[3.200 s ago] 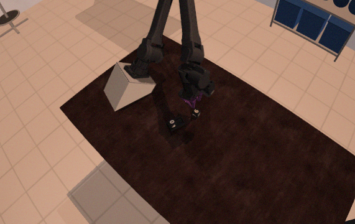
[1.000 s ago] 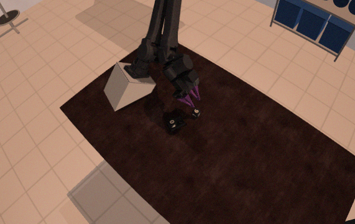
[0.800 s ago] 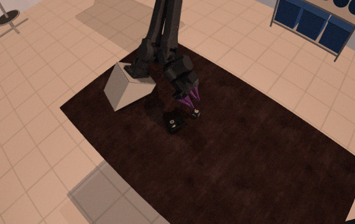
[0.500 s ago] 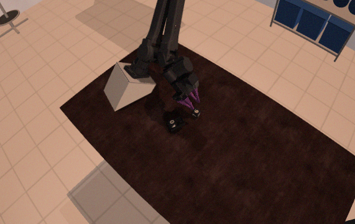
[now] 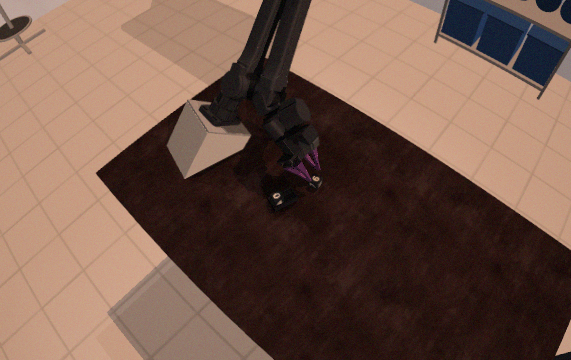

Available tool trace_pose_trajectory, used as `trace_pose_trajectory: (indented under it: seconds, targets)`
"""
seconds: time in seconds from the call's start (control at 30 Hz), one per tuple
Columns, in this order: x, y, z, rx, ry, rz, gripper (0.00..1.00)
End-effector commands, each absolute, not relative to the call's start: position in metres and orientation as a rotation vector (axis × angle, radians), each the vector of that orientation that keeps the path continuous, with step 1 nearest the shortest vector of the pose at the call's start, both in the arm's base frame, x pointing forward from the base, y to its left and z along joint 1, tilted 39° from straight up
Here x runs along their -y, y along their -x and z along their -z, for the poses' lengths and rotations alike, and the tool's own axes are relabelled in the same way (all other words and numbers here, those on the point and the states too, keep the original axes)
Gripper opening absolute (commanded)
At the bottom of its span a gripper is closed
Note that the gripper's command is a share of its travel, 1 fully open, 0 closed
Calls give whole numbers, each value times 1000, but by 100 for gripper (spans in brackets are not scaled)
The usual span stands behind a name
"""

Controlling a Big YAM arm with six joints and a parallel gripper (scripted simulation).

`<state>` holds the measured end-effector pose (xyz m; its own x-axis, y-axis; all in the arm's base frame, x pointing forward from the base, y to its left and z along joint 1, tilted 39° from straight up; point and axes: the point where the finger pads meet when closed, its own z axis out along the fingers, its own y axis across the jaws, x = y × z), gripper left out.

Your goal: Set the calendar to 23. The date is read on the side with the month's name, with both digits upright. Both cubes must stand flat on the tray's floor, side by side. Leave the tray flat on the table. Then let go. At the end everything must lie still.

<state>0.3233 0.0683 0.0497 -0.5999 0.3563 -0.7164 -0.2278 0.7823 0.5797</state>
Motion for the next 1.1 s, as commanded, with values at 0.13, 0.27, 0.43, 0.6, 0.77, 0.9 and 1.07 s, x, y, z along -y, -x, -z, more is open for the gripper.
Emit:
trace_pose_trajectory:
  seconds: [0.13, 0.27, 0.43, 0.6, 0.77, 0.9, 1.07]
  targets:
    - [-75, -328, -45, -2041, -103, -816, 46]
    - [-78, -329, -40, -2041, -103, -816, 46]
    - [-82, -330, -36, -2040, -103, -817, 46]
    - [-83, -331, -34, -2039, -104, -816, 46]
    - [-82, -332, -32, -2037, -114, -810, 46]
    - [-83, -332, -31, -2037, -106, -810, 46]
    - [-82, -332, -31, -2037, -109, -809, 46]
